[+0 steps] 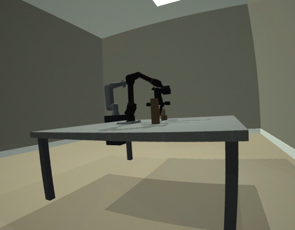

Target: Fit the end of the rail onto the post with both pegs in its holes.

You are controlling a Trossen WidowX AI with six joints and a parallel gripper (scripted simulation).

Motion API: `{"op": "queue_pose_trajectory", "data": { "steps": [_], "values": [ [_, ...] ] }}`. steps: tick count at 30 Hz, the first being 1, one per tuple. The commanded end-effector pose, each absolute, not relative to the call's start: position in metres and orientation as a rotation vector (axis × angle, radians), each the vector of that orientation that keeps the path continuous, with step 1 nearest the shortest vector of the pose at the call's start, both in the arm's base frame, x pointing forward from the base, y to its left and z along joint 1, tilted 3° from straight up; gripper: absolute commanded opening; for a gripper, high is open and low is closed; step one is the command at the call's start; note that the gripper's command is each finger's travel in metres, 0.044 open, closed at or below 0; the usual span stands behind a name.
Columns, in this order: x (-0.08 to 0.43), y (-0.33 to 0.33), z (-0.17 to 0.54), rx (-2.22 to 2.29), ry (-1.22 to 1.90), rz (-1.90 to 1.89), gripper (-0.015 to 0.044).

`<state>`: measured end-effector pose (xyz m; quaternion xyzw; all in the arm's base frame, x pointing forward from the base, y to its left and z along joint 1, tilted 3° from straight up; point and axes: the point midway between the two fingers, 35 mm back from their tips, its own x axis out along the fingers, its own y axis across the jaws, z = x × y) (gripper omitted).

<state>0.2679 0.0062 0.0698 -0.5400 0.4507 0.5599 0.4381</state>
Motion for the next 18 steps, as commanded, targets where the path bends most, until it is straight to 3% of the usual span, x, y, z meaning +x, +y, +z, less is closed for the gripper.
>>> {"op": "queue_pose_trajectory", "data": {
  "steps": [1, 18],
  "values": [
    [0.2684, 0.0064, 0.0686, -1.343, 1.117, 1.389, 0.0000],
    [0.2682, 0.0063, 0.0729, -1.343, 1.117, 1.389, 0.0000]
  ]
}}
